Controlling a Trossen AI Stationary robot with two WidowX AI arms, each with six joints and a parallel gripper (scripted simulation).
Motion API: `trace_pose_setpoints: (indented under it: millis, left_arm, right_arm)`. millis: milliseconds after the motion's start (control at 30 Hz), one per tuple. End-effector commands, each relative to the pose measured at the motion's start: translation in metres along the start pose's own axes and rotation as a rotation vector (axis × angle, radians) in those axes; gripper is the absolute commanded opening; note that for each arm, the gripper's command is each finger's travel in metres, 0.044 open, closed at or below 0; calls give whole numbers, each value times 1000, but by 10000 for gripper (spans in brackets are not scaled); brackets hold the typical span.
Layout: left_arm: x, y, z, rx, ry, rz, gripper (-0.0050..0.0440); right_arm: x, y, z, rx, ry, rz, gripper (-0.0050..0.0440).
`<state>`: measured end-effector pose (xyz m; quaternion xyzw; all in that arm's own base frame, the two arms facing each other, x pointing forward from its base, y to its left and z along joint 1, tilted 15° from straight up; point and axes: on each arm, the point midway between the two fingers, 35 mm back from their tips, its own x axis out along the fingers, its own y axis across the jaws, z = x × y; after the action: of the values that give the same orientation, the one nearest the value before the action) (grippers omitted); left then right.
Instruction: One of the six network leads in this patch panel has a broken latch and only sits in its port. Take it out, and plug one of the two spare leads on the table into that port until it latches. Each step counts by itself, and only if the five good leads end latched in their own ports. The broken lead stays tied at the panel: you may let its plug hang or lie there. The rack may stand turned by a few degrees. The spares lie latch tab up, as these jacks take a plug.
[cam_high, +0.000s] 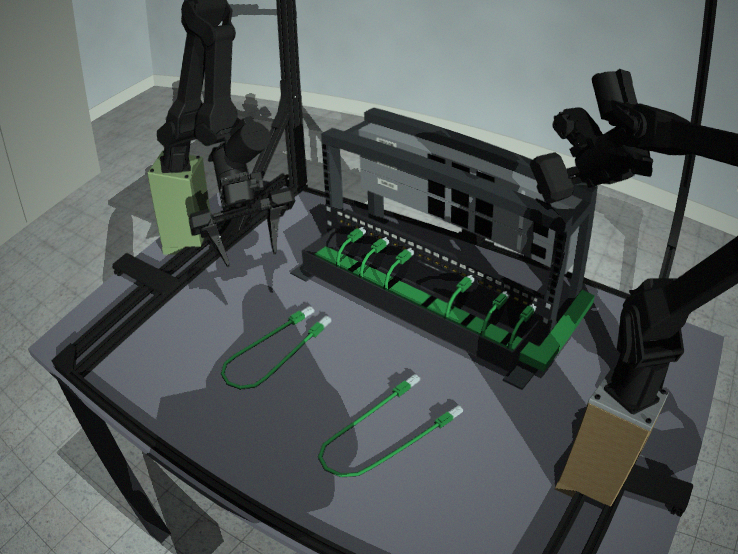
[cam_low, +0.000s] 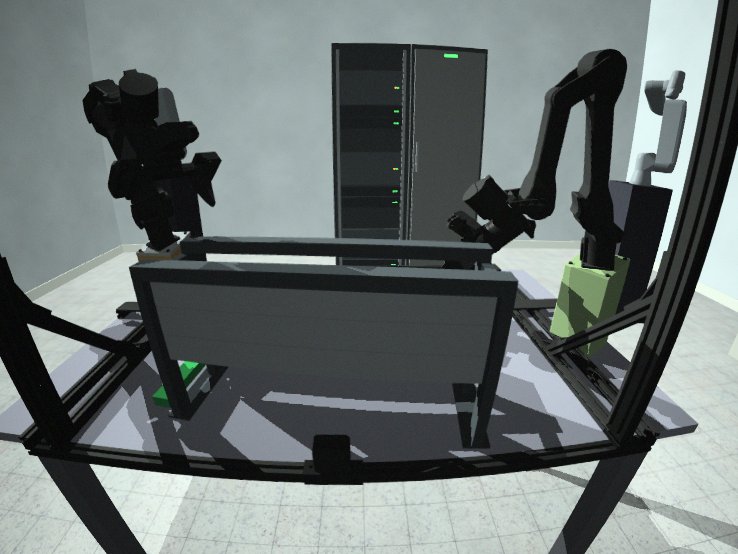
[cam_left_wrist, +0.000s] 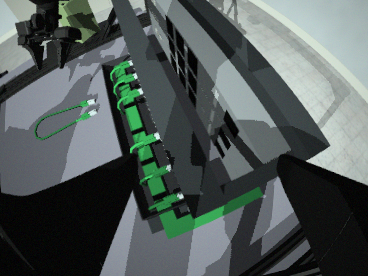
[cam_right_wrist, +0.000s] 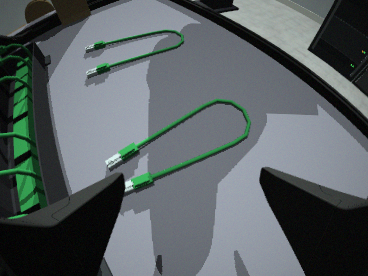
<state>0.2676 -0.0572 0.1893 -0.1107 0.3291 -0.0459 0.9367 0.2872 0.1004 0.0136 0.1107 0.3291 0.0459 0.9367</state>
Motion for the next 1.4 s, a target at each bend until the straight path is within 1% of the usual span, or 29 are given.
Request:
trace_pose_setpoints:
  millis: [0, 533, 567, 1100, 1133, 1367]
  left_arm:
    - [0, 0, 0, 0, 0, 0, 400]
    - [0, 0, 0, 0, 0, 0, 400]
    - [0, 0, 0, 0, 0, 0, 440]
    - [0, 0, 0, 0, 0, 0, 440]
    - [0, 0, 0, 0, 0, 0, 440]
    - [0, 0, 0, 0, 0, 0, 440]
  right_arm:
    - [0, 0, 0, 0, 0, 0, 400]
    - [0, 0, 0, 0, 0, 0, 400]
    - [-2, 26, 0, 171, 172, -30, 176]
    - [-2, 26, 0, 171, 172, -30, 176]
    - [-3, 50, -3, 337, 345, -65, 176]
    - [-3, 50, -3, 337, 345, -65, 176]
